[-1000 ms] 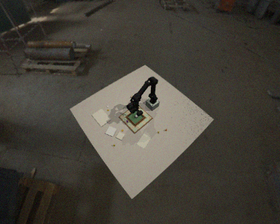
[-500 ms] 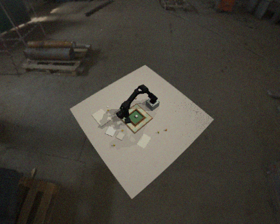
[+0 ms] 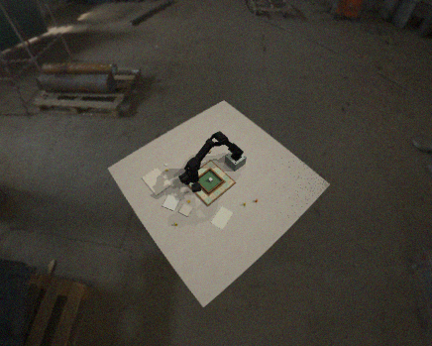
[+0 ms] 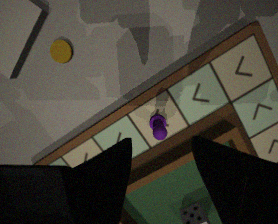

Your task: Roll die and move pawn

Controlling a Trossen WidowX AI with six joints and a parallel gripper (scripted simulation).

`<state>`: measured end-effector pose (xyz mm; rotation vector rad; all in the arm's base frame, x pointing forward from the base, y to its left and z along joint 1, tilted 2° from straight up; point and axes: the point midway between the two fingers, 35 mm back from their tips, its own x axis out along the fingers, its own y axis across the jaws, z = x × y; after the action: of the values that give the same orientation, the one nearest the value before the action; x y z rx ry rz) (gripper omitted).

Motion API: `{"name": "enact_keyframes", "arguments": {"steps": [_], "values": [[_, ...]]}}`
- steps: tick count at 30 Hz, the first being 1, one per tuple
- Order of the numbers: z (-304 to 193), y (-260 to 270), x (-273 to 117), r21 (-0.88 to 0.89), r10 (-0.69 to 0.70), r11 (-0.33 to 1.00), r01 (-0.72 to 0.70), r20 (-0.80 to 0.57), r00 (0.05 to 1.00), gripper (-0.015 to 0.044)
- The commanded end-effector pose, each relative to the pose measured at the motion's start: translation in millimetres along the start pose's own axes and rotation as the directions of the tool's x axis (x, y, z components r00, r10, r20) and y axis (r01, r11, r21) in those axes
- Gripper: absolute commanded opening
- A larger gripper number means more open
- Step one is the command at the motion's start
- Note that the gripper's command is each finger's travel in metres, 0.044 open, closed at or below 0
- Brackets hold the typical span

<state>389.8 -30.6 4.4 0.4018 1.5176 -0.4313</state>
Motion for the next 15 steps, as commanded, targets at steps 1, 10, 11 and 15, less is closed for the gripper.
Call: {"name": "enact_keyframes", "arguments": {"steps": [1, 10, 11, 15], "values": [[-1.2, -0.4, 7.7, 0.006, -0.001, 1.000, 0.001, -0.007, 1.000, 0.0200], [-1.2, -0.4, 22.6, 0.006, -0.001, 1.000, 0.001, -0.007, 1.000, 0.0200], [-1.2, -0.4, 24.2, 0.006, -0.001, 1.000, 0.001, -0.007, 1.000, 0.0200], [-1.5, -0.5, 30.8, 0.006, -0.001, 1.000, 0.001, -0.007, 1.000, 0.0200]]}}
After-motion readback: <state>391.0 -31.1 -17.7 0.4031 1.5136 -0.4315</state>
